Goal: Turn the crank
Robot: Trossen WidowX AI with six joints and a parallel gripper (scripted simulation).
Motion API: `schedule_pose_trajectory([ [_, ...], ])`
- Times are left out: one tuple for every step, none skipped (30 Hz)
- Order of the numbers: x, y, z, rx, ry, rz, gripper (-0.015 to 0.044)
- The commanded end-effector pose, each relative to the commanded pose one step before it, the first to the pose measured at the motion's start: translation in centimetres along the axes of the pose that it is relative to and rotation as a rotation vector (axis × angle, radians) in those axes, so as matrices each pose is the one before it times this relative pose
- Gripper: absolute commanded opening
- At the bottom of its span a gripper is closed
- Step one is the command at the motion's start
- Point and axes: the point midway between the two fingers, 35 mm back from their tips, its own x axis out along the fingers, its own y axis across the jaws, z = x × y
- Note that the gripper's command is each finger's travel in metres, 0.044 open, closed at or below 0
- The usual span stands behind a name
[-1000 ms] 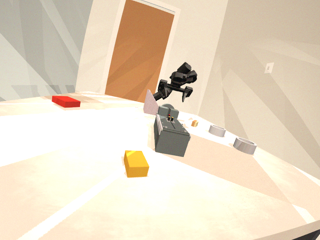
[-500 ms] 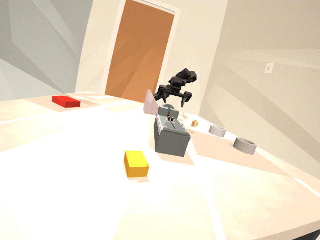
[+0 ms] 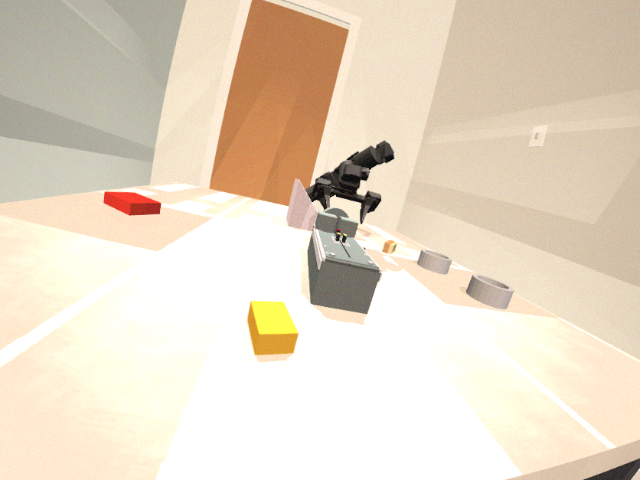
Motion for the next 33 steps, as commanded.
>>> schedule_pose_trajectory([
  [0.441,-0.368,-0.723,0.0127,0.00702,-0.01069,0.044],
  [0.103,0.006,-0.12,0.0001,-0.00011,0.00019,0.044],
  [0.101,0.007,-0.121,0.0001,-0.00012,0.00021,0.044],
  [0.099,0.007,-0.121,0.0001,-0.00014,0.00023,0.044],
  [0.098,0.008,-0.121,0.0001,-0.00015,0.00026,0.044],
  [0.097,0.009,-0.123,0.0002,-0.00016,0.00028,0.044],
  [0.095,0.009,-0.124,0.0002,-0.00018,0.0003,0.044],
  [0.093,0.01,-0.124,0.0002,-0.00019,0.00032,0.044],
  [0.091,0.01,-0.125,0.0002,-0.0002,0.00035,0.044],
  [0.09,0.011,-0.125,0.0002,-0.00021,0.00037,0.044],
  [0.088,0.011,-0.126,0.0002,-0.00023,0.00039,0.044],
  [0.085,0.012,-0.125,0.0002,-0.00024,0.00041,0.044],
  [0.066,0.01,-0.098,0.0002,-0.00019,0.00034,0.044],
  [0.039,0.006,-0.059,0.0001,-0.00012,0.00021,0.044],
  [0.0,0.0,0.0,0.0,0.0,0.0,0.044],
  [0.0,0.0,0.0,0.0,0.0,0.0,0.0414],
  [0.0,0.0,0.0,0.0,0.0,0.0,0.0387],
  [0.0,0.0,0.0,0.0,0.0,0.0,0.0361],
  [0.0,0.0,0.0,0.0,0.0,0.0,0.0335],
  [0.0,0.0,0.0,0.0,0.0,0.0,0.0309],
  [0.0,0.0,0.0,0.0,0.0,0.0,0.0282],
  [0.0,0.0,0.0,0.0,0.0,0.0,0.0256],
  [0.0,0.0,0.0,0.0,0.0,0.0,0.023],
  [0.0,0.0,0.0,0.0,0.0,0.0,0.0204],
  [0.0,0.0,0.0,0.0,0.0,0.0,0.0177],
  [0.0,0.0,0.0,0.0,0.0,0.0,0.0151],
  [0.0,0.0,0.0,0.0,0.0,0.0,0.0125],
  [0.0,0.0,0.0,0.0,0.0,0.0,0.0099],
  [0.0,0.0,0.0,0.0,0.0,0.0,0.0072],
  [0.0,0.0,0.0,0.0,0.0,0.0,0.0046],
  [0.0,0.0,0.0,0.0,0.0,0.0,0.002],
  [0.0,0.0,0.0,0.0,0.0,0.0,0.0],
  [0.0,0.0,0.0,0.0,0.0,0.0,0.0],
])
